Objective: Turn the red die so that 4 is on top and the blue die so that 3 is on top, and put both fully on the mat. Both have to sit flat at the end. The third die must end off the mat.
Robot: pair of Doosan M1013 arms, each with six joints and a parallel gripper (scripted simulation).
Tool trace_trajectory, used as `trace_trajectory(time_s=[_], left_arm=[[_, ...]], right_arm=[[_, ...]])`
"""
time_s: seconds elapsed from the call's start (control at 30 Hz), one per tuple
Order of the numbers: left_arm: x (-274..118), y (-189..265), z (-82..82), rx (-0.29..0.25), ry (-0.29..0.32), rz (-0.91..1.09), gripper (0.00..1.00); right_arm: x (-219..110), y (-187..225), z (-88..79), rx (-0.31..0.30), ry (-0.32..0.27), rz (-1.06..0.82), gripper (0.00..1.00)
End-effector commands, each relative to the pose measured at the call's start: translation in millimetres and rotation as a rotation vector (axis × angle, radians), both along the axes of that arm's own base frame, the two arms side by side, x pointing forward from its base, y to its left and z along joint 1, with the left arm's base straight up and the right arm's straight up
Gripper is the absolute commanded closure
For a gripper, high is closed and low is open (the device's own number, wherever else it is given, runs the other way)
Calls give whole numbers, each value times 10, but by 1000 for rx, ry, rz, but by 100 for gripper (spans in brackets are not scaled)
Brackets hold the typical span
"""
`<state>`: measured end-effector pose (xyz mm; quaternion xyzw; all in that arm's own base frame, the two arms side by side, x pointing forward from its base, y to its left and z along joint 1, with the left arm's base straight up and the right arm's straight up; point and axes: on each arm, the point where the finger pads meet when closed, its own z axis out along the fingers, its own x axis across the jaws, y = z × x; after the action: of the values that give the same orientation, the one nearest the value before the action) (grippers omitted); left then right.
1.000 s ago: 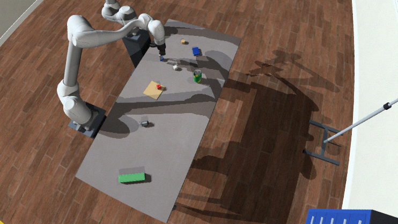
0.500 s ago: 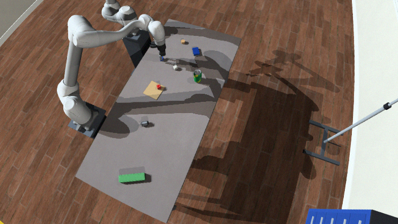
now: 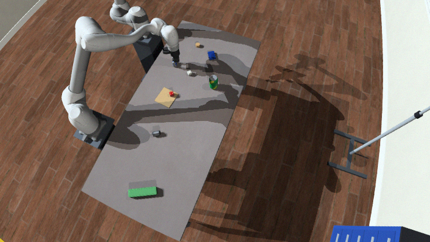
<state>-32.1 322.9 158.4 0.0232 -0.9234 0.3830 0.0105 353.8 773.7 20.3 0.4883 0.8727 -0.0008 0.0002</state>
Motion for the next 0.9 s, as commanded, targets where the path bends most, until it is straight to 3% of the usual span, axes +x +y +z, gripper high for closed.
trace_trajectory(time_s=[0.0,0.73,0.77,0.87], left_arm=[[-1,3,4,1,0,0,0],[-1,3,4,1,0,0,0],[-1,3,4,1,0,0,0],[-1,3,4,1,0,0,0]], right_arm=[[1,5,4,2,0,0,13],[1,5,-8,2,0,0,13],[1,5,-8,2,0,0,43],[1,5,-8,2,0,0,43]])
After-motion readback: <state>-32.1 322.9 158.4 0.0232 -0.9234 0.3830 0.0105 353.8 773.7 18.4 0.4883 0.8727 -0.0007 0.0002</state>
